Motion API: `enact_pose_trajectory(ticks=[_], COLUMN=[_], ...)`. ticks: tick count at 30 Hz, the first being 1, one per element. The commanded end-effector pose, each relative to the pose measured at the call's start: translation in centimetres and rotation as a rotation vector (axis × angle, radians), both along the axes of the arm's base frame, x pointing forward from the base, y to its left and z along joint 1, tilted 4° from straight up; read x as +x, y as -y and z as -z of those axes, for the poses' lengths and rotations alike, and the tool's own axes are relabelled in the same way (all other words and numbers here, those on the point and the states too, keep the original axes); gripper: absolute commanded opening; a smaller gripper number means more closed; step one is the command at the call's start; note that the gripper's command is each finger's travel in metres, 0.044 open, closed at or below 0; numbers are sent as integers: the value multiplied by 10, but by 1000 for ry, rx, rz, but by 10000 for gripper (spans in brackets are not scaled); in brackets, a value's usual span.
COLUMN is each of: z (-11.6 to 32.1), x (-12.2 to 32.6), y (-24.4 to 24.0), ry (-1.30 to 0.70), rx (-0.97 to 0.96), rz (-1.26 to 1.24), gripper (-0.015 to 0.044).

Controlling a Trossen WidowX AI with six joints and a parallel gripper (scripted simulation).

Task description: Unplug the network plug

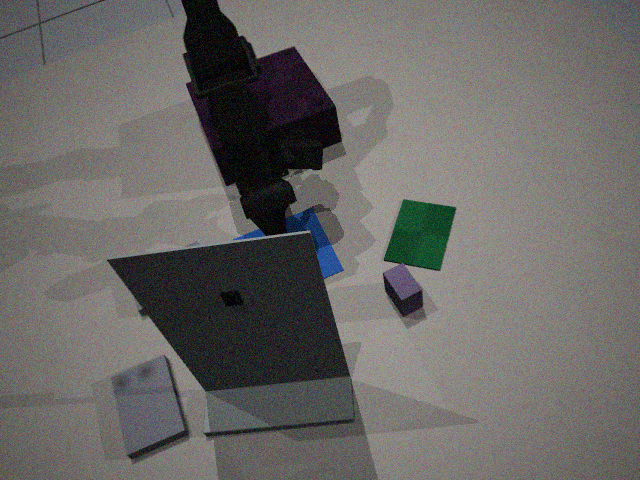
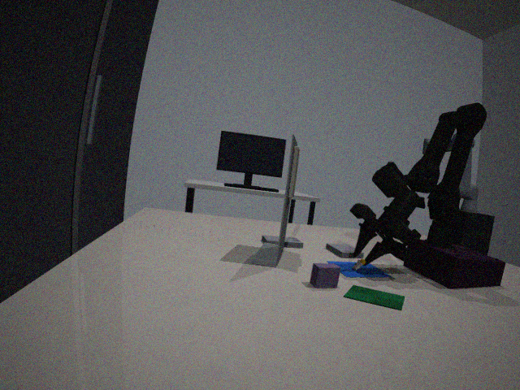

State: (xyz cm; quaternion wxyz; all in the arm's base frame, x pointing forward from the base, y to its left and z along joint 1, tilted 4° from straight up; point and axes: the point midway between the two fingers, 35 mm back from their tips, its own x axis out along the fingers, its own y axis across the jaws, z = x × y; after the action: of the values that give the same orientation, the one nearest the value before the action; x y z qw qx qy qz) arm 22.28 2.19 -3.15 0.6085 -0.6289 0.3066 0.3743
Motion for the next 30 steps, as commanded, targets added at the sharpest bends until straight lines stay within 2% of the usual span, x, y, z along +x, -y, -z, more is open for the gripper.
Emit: enact_pose_trajectory(ticks=[1, 30], z=[-3, -15], x=[0, -7], y=[0, 1], ry=[5, 4], rx=[1, 2], rz=[0, 0], gripper=[156, 156])
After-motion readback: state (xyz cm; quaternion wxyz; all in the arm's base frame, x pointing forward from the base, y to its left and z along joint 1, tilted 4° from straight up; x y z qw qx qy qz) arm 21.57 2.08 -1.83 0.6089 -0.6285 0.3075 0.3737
